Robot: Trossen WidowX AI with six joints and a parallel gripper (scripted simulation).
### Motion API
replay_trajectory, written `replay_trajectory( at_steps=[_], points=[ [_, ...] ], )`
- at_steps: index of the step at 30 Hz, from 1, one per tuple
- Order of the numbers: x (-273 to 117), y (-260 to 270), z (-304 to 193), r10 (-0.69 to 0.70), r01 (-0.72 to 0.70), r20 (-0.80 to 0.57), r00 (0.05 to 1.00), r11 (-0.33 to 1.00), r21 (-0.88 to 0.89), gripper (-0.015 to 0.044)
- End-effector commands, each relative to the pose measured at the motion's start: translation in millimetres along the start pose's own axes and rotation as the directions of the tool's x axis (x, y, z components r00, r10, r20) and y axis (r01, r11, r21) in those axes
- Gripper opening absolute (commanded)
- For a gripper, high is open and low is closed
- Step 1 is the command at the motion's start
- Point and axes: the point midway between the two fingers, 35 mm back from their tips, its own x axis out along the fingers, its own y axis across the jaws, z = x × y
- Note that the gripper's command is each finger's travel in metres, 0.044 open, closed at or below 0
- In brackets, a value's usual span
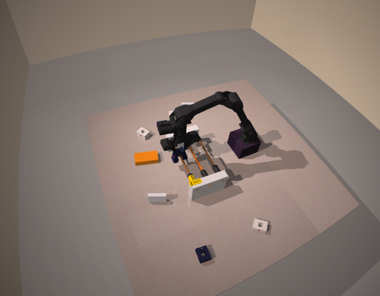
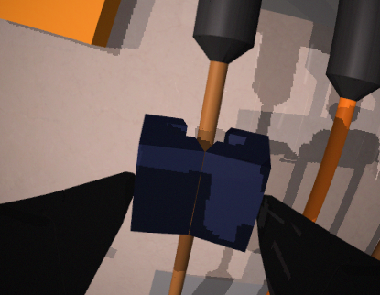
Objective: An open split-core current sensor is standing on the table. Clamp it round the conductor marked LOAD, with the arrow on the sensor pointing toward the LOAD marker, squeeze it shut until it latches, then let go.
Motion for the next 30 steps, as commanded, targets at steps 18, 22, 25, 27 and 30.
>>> replay_trajectory(
  at_steps=[18, 22, 25, 27, 30],
  points=[
    [-1.0, 0.4, 0.0, 0.002, -0.002, 0.0, 1.0, 1.0, 0.0, 0.044],
    [-1.0, 0.4, 0.0, 0.002, -0.002, 0.0, 1.0, 1.0, 0.0, 0.044],
    [20.0, 0.7, 0.0, -0.015, 0.015, 0.003, 1.0, 1.0, 0.003, 0.044],
    [38.7, 0.0, -0.2, -0.03, 0.03, 0.005, 1.0, 1.0, 0.006, 0.044],
    [41.0, -0.2, -0.2, -0.032, 0.031, 0.005, 0.999, 0.999, 0.007, 0.044]
  ],
)
